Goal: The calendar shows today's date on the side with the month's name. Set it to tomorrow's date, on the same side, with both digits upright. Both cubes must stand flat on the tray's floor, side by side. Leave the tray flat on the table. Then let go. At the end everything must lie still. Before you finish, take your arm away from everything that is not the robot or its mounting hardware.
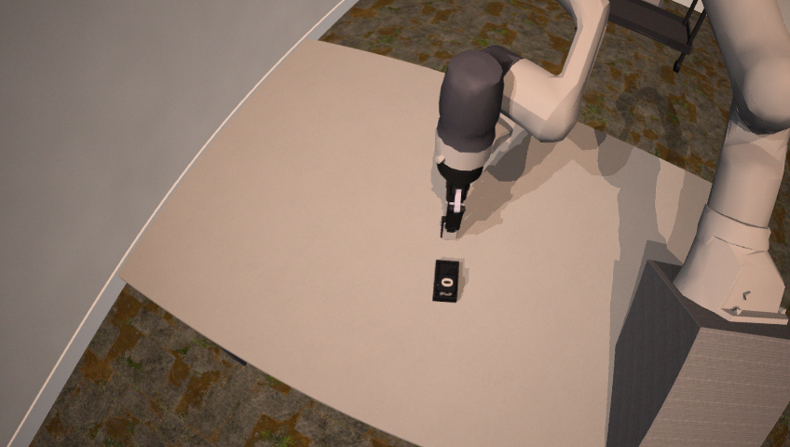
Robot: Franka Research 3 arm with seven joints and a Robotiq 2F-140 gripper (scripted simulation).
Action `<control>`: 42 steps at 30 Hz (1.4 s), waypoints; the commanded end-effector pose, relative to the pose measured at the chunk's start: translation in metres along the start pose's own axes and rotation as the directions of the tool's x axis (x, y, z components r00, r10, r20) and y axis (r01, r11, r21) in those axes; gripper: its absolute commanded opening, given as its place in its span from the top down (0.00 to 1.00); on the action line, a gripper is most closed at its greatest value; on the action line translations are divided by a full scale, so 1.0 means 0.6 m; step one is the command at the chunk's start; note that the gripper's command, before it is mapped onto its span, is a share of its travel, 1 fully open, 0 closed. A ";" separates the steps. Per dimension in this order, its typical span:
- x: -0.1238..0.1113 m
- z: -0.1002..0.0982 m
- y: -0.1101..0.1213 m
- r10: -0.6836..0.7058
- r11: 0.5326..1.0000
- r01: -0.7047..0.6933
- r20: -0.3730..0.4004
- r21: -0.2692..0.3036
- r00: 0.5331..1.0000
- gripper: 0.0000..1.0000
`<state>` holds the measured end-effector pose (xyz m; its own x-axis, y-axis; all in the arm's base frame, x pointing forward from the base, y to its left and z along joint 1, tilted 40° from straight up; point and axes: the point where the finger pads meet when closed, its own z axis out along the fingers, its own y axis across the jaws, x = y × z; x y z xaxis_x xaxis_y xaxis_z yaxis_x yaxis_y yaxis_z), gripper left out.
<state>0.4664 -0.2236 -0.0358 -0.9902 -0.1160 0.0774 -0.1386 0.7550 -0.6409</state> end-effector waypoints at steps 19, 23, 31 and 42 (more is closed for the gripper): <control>-0.001 0.001 -0.001 0.004 1.000 -0.004 0.003 -0.001 1.000 0.83; -0.001 0.001 -0.001 0.004 1.000 -0.004 0.003 -0.001 1.000 0.83; -0.001 0.001 -0.001 0.004 1.000 -0.004 0.003 -0.001 1.000 0.83; -0.001 0.001 -0.001 0.004 1.000 -0.004 0.003 -0.001 1.000 0.76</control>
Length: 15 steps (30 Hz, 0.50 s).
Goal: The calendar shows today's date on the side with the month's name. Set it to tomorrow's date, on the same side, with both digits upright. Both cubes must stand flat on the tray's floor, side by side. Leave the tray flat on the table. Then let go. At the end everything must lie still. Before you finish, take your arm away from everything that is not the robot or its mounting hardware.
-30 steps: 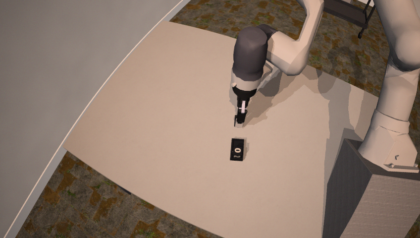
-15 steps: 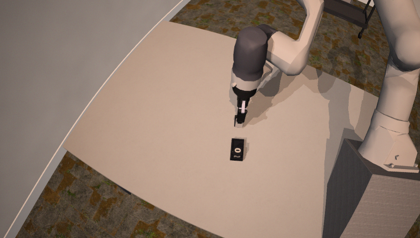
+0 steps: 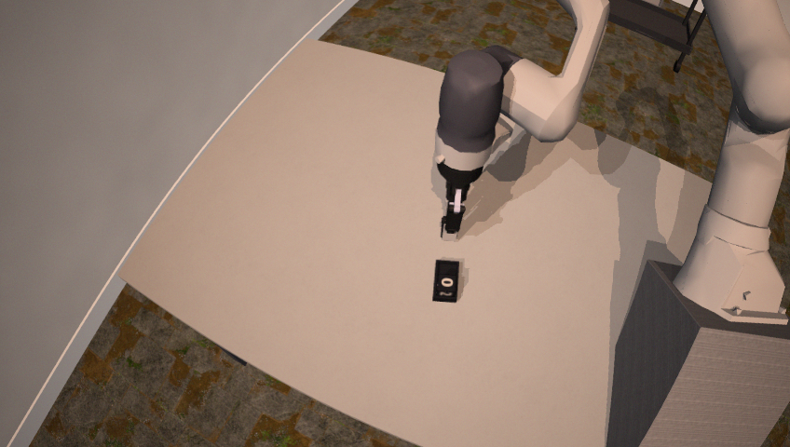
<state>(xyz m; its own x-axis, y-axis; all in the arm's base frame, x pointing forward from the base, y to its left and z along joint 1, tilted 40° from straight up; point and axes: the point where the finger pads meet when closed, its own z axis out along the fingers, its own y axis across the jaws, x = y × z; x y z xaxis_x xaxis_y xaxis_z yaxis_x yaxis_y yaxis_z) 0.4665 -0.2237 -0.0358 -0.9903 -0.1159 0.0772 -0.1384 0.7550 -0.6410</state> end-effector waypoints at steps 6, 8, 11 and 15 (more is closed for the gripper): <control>-0.001 0.001 0.000 0.003 1.000 -0.003 0.003 -0.001 1.000 0.71; -0.001 0.001 0.000 0.003 1.000 -0.003 0.003 -0.001 1.000 0.71; -0.001 0.001 0.000 0.003 1.000 -0.003 0.003 -0.001 1.000 0.71; -0.001 0.001 0.000 0.003 1.000 -0.003 0.003 -0.001 1.000 0.71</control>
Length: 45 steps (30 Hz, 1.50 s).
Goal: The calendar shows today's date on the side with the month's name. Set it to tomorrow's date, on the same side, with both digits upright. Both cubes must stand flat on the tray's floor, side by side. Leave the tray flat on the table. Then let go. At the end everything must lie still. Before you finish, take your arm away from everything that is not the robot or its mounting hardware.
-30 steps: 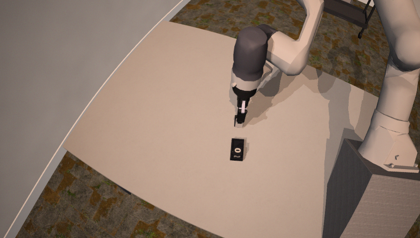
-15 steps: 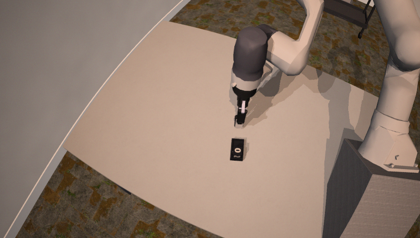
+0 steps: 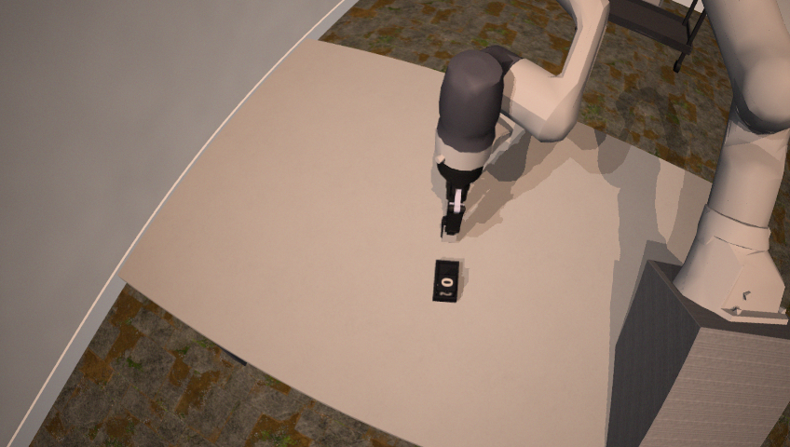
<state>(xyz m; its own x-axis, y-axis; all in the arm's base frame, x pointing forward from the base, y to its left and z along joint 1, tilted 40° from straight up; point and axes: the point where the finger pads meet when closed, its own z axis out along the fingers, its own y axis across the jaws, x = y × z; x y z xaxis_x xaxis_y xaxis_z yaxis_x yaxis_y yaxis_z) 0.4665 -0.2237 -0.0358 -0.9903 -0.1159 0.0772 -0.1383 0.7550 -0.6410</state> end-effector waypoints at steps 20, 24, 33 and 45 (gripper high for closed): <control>-0.001 -0.109 -0.001 0.003 1.000 -0.003 0.003 -0.001 1.000 0.71; -0.001 -0.136 -0.001 0.003 1.000 -0.003 0.003 -0.001 1.000 0.71; -0.001 -0.149 -0.001 0.003 1.000 -0.003 0.003 -0.001 1.000 0.00; -0.001 -0.149 -0.001 0.003 1.000 -0.003 0.003 -0.001 1.000 0.00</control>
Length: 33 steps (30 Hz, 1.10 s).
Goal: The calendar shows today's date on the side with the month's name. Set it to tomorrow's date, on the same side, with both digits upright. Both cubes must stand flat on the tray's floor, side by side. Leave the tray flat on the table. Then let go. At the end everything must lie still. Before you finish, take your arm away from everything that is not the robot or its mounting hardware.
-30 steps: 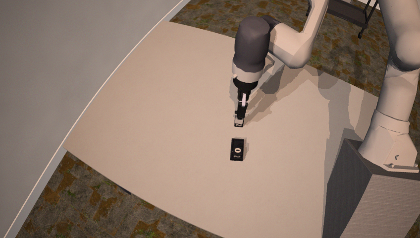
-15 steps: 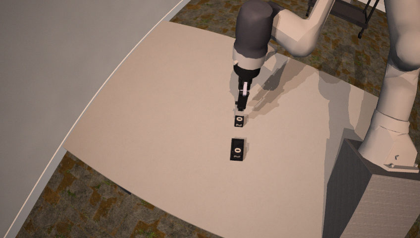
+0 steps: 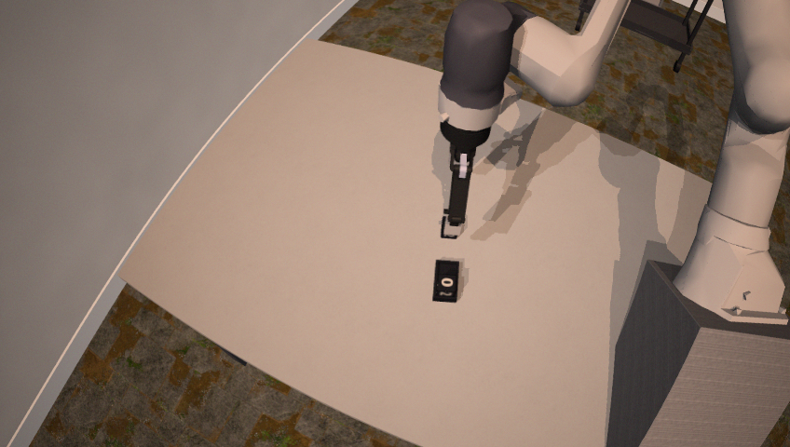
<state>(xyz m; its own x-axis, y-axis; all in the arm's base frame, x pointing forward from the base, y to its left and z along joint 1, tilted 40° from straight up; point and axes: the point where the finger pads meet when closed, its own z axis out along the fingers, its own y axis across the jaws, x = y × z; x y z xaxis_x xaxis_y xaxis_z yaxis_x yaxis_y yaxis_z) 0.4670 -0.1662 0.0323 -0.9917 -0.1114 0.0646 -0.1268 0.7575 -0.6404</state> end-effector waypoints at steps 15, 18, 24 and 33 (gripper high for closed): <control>0.002 0.000 0.000 -0.063 0.998 0.063 -0.004 0.000 0.998 0.00; 0.003 0.001 0.001 -0.155 0.988 0.155 -0.005 0.000 0.988 0.00; 0.003 0.001 0.001 -0.247 0.969 0.247 -0.005 -0.001 0.969 0.00; 0.004 0.002 0.002 -0.422 0.906 0.422 -0.006 -0.003 0.906 0.00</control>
<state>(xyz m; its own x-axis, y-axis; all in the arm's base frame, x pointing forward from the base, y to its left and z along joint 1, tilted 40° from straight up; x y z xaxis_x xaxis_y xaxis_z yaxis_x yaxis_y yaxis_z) 0.4657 -0.1650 0.0309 -0.9187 -0.3167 0.2361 -0.3941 0.6935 -0.6031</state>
